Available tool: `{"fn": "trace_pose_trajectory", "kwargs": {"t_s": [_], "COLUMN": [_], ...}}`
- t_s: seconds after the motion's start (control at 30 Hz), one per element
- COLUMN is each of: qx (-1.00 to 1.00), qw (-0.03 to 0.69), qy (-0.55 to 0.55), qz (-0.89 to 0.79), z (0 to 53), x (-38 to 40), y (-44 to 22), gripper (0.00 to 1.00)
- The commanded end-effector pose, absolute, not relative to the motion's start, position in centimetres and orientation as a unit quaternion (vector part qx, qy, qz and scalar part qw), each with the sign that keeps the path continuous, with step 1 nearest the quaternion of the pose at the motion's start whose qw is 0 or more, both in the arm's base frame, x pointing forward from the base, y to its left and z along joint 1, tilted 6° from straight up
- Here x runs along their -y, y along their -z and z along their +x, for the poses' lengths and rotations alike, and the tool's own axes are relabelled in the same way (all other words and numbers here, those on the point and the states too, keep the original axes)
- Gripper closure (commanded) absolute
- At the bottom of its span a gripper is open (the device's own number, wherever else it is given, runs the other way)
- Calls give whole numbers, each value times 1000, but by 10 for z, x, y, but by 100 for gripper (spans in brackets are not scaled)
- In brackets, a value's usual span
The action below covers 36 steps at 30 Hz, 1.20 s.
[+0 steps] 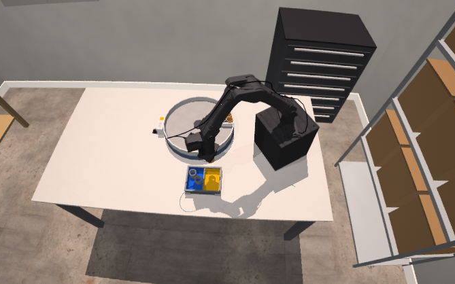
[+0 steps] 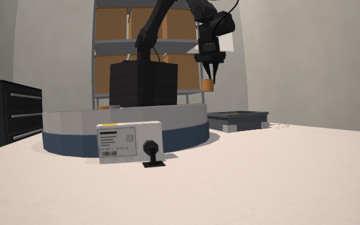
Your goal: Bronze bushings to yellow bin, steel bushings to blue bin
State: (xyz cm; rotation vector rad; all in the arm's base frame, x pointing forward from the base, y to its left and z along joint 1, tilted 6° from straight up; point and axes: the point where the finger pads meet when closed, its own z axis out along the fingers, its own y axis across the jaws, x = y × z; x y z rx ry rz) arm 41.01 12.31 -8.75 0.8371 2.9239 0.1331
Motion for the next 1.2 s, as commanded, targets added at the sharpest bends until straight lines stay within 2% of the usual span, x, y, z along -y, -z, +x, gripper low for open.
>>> {"fn": "trace_pose_trajectory", "kwargs": {"t_s": [0.0, 0.6, 1.17], "qx": [-957, -963, -963], "qw": [41, 46, 50], "qy": [-29, -32, -34], "qz": [286, 264, 264], "z": [416, 431, 435], "x": [-141, -194, -195], "y": [82, 74, 71], "gripper": [100, 100, 100]}}
